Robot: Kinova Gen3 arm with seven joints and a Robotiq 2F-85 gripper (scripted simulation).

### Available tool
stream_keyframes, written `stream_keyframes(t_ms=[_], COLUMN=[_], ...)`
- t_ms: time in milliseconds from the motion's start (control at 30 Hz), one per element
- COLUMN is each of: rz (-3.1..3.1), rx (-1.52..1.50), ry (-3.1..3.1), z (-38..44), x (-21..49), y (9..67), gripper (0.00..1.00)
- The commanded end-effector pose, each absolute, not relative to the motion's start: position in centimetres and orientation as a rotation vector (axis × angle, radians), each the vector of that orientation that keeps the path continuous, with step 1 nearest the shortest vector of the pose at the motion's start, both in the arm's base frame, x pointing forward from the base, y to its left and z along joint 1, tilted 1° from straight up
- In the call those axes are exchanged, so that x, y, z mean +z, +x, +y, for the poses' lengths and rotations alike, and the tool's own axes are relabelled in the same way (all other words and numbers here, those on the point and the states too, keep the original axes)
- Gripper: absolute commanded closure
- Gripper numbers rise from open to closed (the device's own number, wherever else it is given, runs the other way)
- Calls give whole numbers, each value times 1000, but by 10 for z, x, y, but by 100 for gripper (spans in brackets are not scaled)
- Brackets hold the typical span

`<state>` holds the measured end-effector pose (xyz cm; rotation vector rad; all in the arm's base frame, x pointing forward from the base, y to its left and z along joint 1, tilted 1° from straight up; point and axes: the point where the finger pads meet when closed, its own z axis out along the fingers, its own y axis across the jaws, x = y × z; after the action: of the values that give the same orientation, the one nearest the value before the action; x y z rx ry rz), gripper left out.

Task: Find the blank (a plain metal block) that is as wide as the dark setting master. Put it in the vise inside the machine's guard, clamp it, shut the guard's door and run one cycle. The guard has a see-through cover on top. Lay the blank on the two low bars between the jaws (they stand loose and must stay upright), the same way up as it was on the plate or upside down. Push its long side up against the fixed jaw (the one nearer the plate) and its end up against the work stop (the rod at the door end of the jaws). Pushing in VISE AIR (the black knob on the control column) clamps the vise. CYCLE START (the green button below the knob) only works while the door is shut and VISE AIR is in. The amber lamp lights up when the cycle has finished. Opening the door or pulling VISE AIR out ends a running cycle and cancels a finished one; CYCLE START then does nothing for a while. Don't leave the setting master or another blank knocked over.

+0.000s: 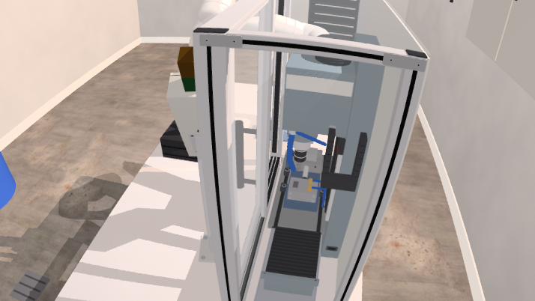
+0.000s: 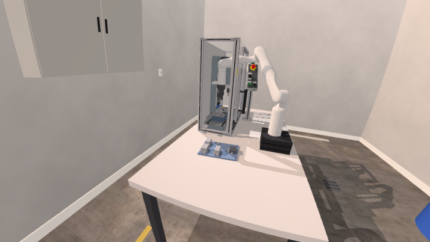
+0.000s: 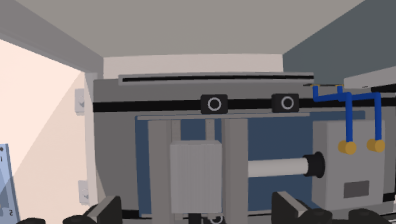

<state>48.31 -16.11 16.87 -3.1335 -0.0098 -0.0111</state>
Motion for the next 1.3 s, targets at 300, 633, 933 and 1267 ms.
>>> stream_keyframes(t_ms=[300, 633, 933, 1267], rz=[-10, -10, -10, -10], rx=[-14, -14, -14, -13], ry=[-3134, -3134, -3134, -3134], z=[-161, -162, -163, -165], x=[187, 187, 187, 187], y=[483, 453, 433, 383], gripper=[0, 0, 0, 0])
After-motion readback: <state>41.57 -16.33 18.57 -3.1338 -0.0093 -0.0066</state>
